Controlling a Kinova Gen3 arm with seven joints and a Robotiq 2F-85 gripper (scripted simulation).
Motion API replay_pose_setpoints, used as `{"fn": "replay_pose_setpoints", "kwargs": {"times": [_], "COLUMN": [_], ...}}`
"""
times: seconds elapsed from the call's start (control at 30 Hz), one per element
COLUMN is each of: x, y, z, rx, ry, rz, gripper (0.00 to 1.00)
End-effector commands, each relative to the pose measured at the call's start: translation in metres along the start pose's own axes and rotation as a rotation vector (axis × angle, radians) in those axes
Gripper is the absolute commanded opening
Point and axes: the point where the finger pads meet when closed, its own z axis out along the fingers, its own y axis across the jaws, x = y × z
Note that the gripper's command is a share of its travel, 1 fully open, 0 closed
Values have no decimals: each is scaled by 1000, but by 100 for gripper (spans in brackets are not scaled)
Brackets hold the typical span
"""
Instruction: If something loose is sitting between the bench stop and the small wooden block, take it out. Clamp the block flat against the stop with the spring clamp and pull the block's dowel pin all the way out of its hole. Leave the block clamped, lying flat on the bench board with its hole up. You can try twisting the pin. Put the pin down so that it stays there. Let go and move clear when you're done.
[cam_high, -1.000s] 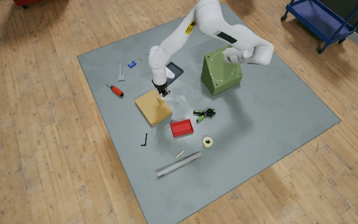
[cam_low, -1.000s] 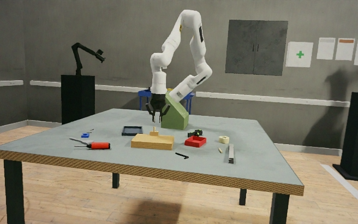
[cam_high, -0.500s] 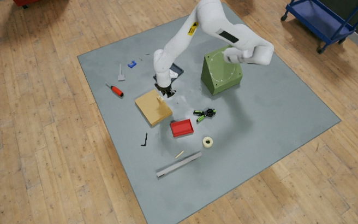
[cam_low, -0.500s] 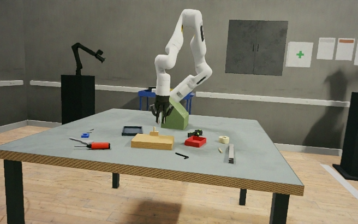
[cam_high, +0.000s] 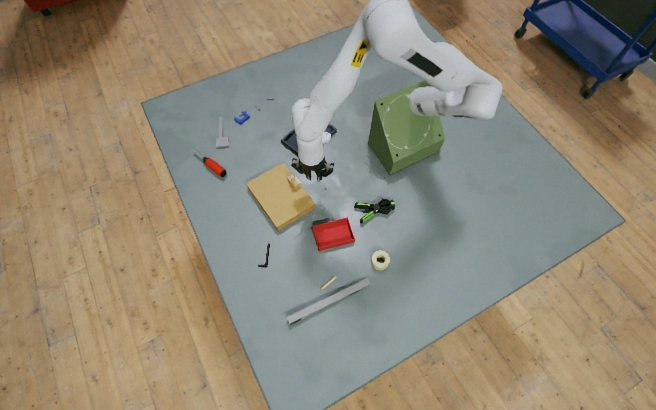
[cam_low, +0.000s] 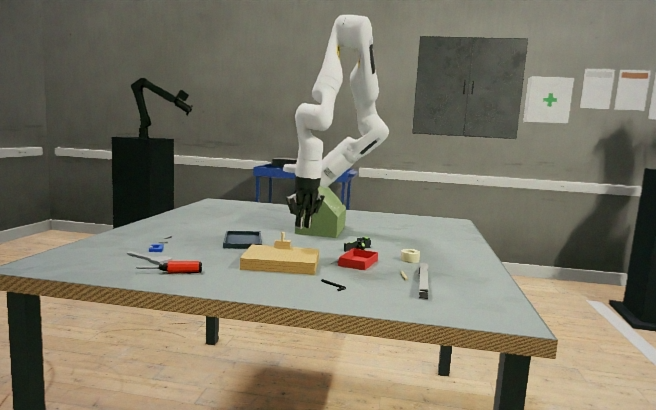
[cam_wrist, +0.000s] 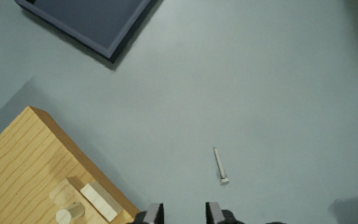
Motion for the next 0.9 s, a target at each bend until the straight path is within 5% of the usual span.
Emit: {"fn": "replay_pose_setpoints", "kwargs": {"times": [0.0,0.87], "x": [-1,-21], "y": [7,77], "z": [1,9], "rx": [7,29], "ry": [1,16], "rz": [-86,-919], "gripper": [34,34]}}
